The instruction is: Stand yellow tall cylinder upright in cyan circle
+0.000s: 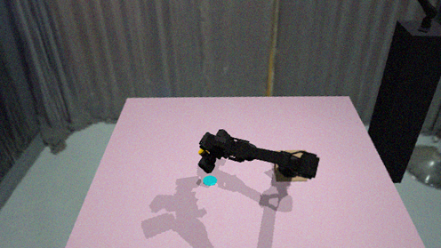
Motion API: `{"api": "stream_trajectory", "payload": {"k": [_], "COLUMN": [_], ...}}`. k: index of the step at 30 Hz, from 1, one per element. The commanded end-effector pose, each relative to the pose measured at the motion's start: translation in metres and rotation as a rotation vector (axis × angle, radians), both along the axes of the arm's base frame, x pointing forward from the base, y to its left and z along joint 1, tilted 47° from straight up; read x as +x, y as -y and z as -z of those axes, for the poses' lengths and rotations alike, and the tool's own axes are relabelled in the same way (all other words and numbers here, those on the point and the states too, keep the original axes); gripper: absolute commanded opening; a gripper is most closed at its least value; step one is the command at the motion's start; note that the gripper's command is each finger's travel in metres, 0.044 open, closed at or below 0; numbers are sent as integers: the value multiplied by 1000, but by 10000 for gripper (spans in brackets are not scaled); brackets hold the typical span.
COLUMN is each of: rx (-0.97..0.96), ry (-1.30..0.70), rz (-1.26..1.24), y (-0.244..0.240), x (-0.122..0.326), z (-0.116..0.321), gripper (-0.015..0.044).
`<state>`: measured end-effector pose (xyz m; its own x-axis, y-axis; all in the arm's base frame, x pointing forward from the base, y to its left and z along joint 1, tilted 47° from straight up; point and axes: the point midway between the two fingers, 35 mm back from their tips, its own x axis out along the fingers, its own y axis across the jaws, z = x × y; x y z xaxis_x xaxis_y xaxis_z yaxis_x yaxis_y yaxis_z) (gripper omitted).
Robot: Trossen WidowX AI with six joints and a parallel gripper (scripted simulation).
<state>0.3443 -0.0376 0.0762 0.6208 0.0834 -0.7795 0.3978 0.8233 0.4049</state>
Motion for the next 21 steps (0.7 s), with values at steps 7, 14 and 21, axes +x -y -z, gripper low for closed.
{"api": "stream_trajectory", "payload": {"k": [7, 14, 21], "rx": [-11, -13, -13], "ry": [66, 109, 152], "rz": [45, 73, 101], "y": [1, 0, 0], "x": [-1, -3, -4], "z": [-6, -9, -12], "gripper": [105, 105, 105]}}
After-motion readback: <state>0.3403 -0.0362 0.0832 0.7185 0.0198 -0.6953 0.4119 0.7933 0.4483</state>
